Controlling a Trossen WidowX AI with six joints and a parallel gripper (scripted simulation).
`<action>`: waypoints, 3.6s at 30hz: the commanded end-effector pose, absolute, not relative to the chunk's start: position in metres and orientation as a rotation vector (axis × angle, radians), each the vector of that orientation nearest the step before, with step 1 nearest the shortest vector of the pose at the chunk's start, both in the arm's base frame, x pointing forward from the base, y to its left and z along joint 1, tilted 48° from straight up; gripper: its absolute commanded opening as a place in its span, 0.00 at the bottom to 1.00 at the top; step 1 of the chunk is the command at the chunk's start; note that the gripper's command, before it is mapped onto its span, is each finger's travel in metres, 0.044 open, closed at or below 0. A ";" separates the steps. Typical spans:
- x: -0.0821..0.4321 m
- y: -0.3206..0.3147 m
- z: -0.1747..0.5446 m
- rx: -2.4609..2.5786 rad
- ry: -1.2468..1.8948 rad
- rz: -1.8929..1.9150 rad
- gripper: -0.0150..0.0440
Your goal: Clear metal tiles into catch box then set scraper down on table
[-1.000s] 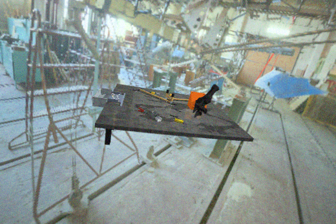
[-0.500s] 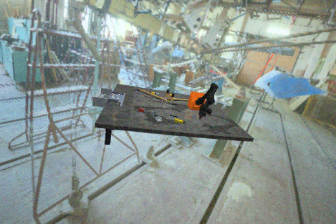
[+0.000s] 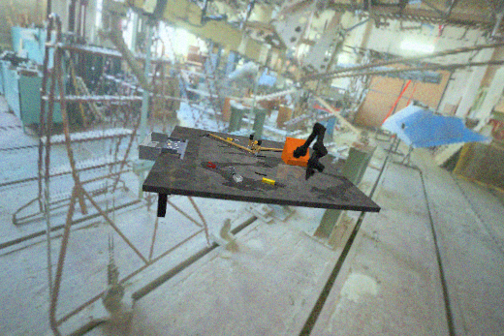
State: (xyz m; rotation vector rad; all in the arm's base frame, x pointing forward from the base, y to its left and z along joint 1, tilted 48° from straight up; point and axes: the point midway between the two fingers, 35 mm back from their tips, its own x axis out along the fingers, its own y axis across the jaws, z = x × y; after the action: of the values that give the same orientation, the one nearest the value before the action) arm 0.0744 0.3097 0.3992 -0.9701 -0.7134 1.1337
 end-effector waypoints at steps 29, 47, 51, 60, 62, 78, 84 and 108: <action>-0.016 0.282 0.436 -0.913 -1.026 1.192 1.00; -0.055 0.256 0.453 -0.851 -1.172 1.221 1.00; -0.062 0.250 0.457 -0.835 -1.202 1.228 1.00; -0.076 0.235 0.464 -0.797 -1.265 1.242 1.00; -0.079 0.231 0.466 -0.788 -1.278 1.246 1.00; -0.098 0.203 0.477 -0.711 -1.375 1.273 1.00; -0.103 0.192 0.481 -0.681 -1.407 1.285 1.00; -0.113 0.153 0.493 -0.558 -1.515 1.339 1.00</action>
State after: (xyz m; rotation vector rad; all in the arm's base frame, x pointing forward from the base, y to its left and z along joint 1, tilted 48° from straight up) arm -0.1152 0.1585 0.4909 -0.5768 -1.5044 1.3384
